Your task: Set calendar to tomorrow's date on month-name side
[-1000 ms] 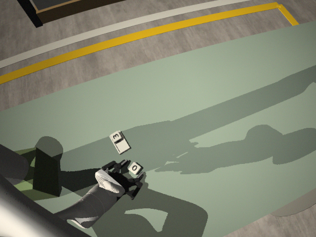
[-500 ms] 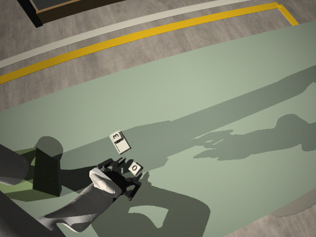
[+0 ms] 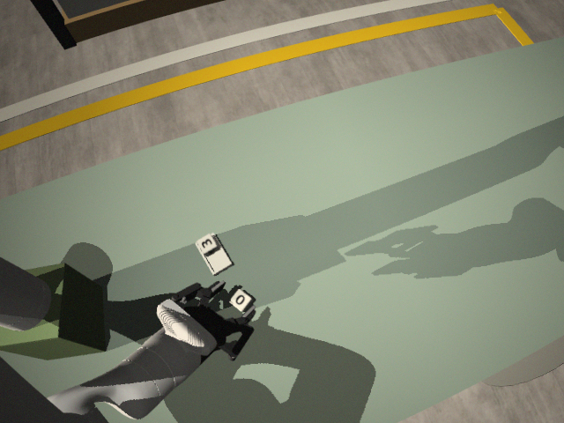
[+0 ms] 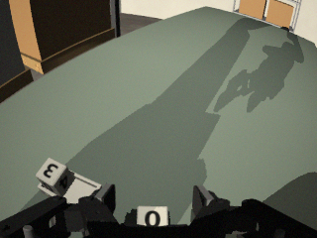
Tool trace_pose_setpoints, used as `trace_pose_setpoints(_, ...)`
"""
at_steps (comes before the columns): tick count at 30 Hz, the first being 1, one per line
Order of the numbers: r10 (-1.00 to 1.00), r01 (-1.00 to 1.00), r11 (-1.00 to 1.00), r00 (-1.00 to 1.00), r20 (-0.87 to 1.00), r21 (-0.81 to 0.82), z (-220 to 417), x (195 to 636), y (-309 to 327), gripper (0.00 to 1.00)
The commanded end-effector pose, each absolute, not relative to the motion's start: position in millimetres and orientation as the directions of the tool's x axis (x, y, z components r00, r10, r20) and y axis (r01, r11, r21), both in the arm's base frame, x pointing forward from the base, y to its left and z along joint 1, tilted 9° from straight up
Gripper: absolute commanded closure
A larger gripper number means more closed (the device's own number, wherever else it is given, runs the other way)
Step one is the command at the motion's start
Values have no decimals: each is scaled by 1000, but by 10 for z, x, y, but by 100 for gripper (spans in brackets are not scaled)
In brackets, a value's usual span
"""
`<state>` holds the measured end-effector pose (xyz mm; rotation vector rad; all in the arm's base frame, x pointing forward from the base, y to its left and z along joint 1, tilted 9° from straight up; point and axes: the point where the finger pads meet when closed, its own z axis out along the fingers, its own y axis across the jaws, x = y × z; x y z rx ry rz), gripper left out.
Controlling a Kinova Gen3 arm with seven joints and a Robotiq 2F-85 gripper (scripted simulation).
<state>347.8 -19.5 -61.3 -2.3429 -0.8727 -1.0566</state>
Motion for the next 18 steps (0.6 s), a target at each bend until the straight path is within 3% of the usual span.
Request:
trace_pose_setpoints(1,369,686,-717,526,766,-125,-606,3474,-206,31)
trace_pose_setpoints(18,488,680,-721,634,600,-133,-593,3483,-188,31)
